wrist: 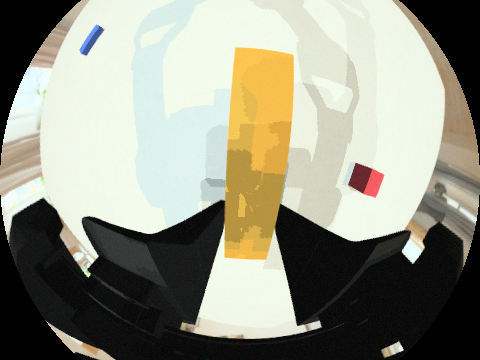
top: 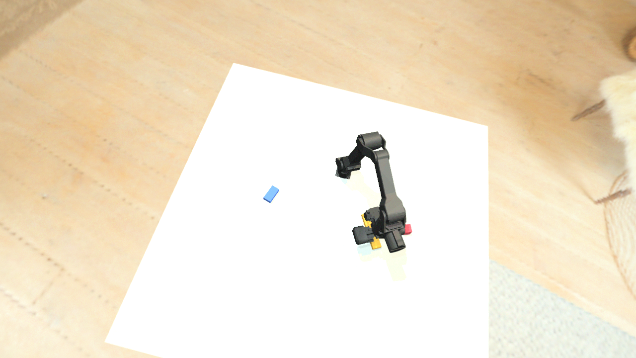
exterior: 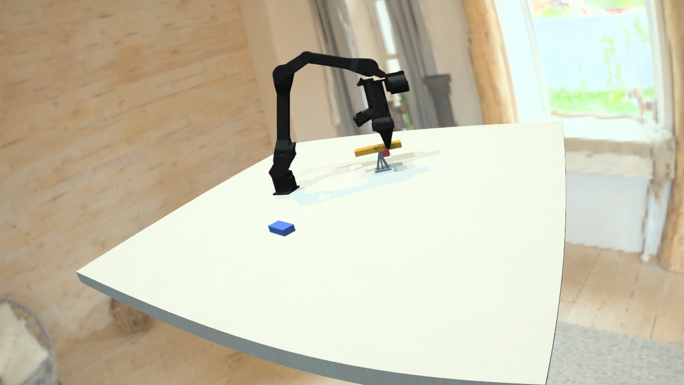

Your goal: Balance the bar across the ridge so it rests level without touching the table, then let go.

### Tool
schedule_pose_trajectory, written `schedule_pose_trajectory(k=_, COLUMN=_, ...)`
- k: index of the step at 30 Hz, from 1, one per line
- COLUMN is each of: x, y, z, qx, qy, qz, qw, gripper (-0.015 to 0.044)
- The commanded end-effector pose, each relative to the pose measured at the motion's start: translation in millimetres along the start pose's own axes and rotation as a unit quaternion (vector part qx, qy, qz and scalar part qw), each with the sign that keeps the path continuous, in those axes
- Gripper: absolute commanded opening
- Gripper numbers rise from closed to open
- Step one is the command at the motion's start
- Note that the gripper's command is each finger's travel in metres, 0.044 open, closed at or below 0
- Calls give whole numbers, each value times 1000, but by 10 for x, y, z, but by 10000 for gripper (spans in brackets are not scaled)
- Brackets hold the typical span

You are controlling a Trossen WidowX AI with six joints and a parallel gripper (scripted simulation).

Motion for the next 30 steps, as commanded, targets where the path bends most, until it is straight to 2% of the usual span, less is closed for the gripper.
schedule_pose_trajectory(k=1, x=0, y=-2, z=0, qx=0, qy=0, qz=0, qw=1000, gripper=169)
schedule_pose_trajectory(k=30, x=0, y=-2, z=0, qx=0, qy=0, qz=0, qw=1000, gripper=185)
Point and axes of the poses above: the point midway between the two fingers, 35 mm back from their tips, its own y axis back along the fingers, its own z axis across the jaws, x = y × z, the point moved 3 cm from there along y, back along the fingers, and after that the axes turned 10 degrees about -y, right-handed, at the moved point
